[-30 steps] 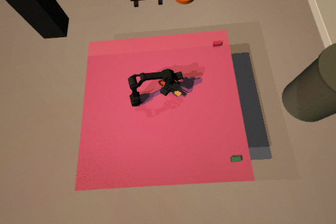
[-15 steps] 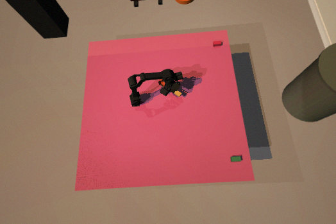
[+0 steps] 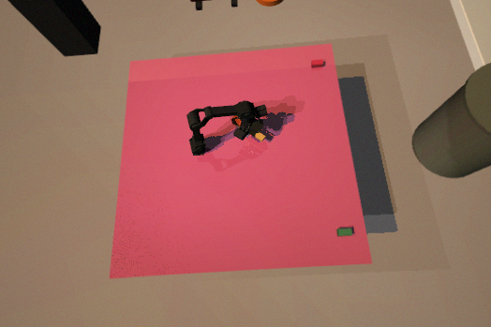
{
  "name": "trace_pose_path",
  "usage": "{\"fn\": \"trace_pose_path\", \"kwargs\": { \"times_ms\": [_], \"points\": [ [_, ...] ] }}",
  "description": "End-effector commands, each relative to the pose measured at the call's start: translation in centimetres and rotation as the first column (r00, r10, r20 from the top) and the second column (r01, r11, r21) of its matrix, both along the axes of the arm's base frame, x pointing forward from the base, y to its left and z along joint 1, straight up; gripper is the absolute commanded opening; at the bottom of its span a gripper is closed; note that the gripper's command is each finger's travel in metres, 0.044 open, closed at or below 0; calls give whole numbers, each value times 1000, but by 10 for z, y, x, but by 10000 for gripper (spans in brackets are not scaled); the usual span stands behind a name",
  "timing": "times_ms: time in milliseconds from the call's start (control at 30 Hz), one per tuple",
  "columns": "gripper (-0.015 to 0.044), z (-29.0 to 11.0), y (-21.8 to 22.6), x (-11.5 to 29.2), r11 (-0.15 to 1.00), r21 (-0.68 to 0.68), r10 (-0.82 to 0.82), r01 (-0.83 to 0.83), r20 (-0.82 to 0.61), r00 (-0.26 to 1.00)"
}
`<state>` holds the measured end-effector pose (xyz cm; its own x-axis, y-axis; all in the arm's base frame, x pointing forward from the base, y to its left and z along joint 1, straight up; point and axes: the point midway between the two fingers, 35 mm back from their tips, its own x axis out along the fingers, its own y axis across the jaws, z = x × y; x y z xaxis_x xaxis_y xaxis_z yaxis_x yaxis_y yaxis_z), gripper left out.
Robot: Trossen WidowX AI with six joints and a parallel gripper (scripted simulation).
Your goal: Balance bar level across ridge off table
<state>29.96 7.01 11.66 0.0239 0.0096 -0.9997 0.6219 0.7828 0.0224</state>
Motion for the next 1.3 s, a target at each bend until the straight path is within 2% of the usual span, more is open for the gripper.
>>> {"fn": "trace_pose_path", "kwargs": {
  "times_ms": [0,1267],
  "points": [
    [0,0,-1,0,1000,-3,-5,5,3,1000],
    [0,-3,0,0,1000,-3,-5,5,3,1000]
  ]
}}
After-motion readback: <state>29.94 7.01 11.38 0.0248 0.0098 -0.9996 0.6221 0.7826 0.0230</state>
